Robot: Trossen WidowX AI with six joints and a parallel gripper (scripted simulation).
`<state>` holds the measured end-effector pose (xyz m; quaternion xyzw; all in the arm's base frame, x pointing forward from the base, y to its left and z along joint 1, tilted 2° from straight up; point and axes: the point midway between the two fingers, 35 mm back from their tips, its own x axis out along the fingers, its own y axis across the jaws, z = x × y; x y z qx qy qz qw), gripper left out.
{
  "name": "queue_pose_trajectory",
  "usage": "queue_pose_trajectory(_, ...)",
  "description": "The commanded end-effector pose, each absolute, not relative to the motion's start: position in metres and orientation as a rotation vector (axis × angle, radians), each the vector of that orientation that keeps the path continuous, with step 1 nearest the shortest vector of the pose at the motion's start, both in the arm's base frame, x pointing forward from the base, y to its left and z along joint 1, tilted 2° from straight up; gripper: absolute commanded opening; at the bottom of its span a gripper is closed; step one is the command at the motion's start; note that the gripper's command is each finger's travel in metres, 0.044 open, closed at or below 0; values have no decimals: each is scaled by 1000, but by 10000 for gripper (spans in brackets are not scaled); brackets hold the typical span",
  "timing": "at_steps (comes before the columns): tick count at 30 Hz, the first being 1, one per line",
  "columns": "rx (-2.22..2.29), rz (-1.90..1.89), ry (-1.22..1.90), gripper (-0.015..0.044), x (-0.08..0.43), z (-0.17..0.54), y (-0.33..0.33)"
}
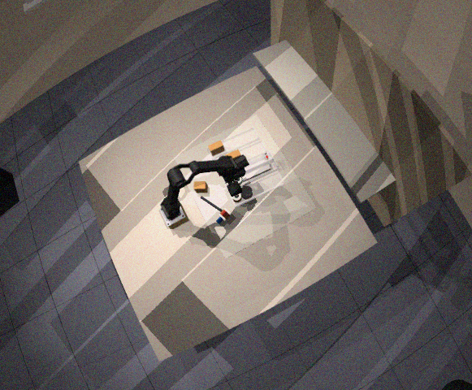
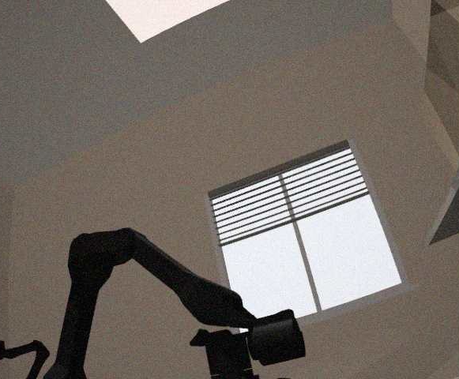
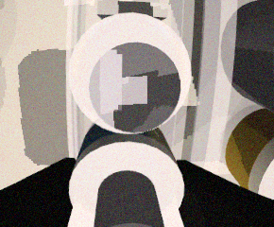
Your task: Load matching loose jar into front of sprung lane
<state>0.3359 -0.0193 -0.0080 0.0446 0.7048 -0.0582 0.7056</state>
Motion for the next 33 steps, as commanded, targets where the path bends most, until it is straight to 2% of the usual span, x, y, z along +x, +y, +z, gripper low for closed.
queue_pose_trajectory(1,95,-128,1551,0,339,-9,-20)
queue_pose_trajectory(33,95,-128,1551,0,337,-17,-20)
